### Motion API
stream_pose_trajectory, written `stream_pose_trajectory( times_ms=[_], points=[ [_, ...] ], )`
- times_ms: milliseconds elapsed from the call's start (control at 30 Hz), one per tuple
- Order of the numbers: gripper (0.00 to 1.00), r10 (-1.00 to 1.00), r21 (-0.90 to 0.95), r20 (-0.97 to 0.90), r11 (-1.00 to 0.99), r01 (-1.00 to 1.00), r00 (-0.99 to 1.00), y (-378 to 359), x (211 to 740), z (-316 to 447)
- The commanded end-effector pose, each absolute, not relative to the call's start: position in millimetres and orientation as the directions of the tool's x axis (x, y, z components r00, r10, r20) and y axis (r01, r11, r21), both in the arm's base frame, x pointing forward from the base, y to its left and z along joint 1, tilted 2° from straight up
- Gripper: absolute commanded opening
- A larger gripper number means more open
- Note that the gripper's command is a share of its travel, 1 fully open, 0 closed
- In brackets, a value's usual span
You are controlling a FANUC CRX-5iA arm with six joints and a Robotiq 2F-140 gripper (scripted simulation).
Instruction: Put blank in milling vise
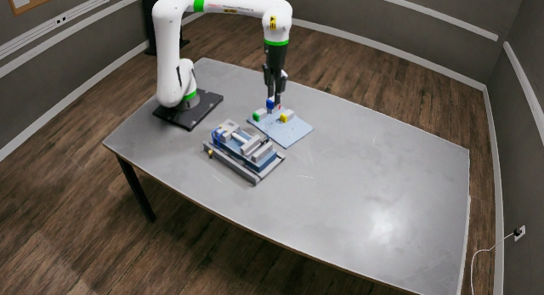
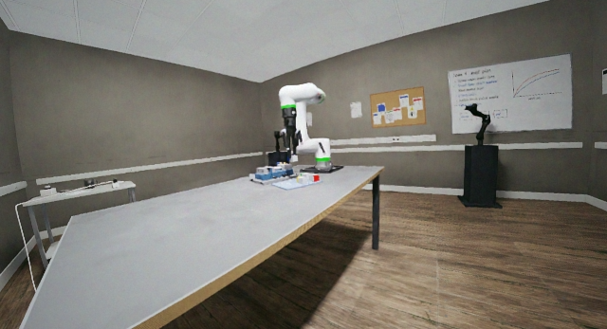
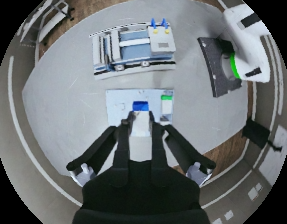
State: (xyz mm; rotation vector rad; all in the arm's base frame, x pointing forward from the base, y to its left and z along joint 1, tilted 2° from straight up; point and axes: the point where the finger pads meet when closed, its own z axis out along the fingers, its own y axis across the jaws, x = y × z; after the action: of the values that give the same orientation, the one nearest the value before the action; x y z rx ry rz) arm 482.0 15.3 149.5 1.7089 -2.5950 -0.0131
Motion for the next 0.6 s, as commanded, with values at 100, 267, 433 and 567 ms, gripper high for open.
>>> stream_pose_trajectory(
  times_ms=[100,267,433,567],
  points=[
    [0.10,-0.939,0.026,0.022,0.343,-0.939,-0.342,15,483,149],
    [0.10,-0.953,0.027,0.021,0.301,-0.953,-0.301,15,483,148],
    [0.10,-0.956,0.027,0.021,0.293,-0.956,-0.293,12,483,148],
    [0.10,-0.957,0.027,0.021,0.291,-0.956,-0.290,-1,484,148]
  ],
)
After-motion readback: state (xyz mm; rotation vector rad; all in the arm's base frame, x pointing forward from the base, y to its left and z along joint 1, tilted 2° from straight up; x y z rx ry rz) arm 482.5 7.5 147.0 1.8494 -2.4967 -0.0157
